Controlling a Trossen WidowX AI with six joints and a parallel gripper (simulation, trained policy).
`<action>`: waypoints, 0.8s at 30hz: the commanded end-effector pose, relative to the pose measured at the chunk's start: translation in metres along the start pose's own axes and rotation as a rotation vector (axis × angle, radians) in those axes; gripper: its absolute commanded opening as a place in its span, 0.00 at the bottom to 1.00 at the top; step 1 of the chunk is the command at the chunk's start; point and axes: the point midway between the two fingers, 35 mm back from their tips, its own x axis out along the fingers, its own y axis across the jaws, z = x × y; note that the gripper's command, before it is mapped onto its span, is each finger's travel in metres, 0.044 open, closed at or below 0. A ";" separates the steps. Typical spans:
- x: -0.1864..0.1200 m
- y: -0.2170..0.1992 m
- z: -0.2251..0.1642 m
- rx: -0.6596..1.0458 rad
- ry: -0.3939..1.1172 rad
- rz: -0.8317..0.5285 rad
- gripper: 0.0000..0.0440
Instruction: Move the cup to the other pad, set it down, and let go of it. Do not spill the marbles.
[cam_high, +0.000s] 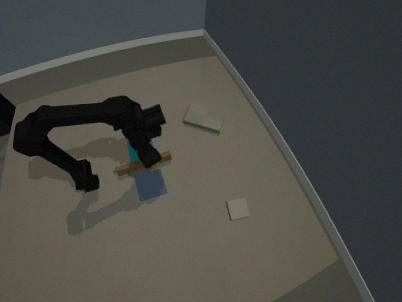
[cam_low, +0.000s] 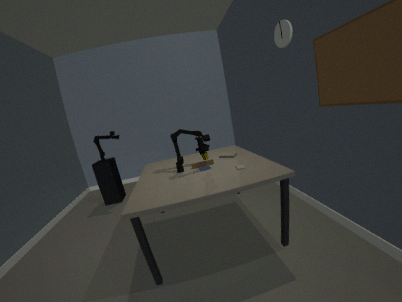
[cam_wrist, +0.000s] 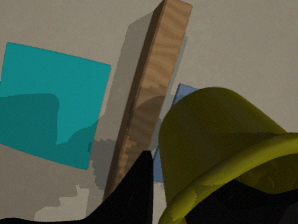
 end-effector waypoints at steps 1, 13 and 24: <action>-0.004 0.006 0.006 -0.004 -0.031 -0.002 0.02; -0.003 0.038 0.018 -0.053 -0.077 0.001 0.00; 0.006 0.072 0.023 -0.097 -0.104 0.012 0.00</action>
